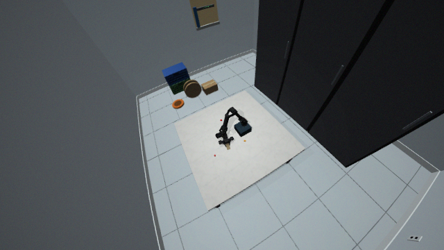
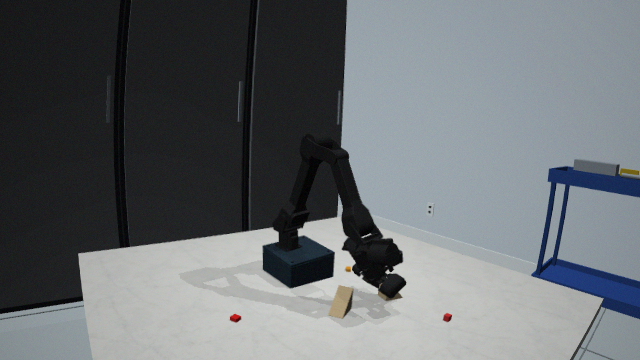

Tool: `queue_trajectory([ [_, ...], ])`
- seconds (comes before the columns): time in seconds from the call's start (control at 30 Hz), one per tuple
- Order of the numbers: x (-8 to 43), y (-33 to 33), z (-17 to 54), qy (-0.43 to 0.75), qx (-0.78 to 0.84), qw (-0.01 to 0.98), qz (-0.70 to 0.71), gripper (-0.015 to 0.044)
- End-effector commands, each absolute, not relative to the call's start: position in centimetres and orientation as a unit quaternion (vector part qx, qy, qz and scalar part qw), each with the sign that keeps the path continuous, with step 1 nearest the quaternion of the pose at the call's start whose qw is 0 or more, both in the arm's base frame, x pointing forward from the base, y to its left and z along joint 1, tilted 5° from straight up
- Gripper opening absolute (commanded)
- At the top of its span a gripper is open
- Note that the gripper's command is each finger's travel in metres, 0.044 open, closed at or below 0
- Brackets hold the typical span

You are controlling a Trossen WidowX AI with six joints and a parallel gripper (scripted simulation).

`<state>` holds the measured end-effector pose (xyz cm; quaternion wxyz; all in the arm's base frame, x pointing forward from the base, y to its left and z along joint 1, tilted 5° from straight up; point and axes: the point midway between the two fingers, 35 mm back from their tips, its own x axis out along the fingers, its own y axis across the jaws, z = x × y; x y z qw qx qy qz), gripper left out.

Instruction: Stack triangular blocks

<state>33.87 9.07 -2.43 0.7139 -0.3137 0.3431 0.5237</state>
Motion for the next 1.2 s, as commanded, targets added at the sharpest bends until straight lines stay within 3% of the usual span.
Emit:
queue_trajectory([
  [0.0, 34.0, 9.6, -1.8, 0.372, -0.339, 0.698, 0.509, 0.0000],
  [1.17, 35.3, 15.5, 0.8, 0.637, -0.523, 0.472, 0.314, 0.0000],
])
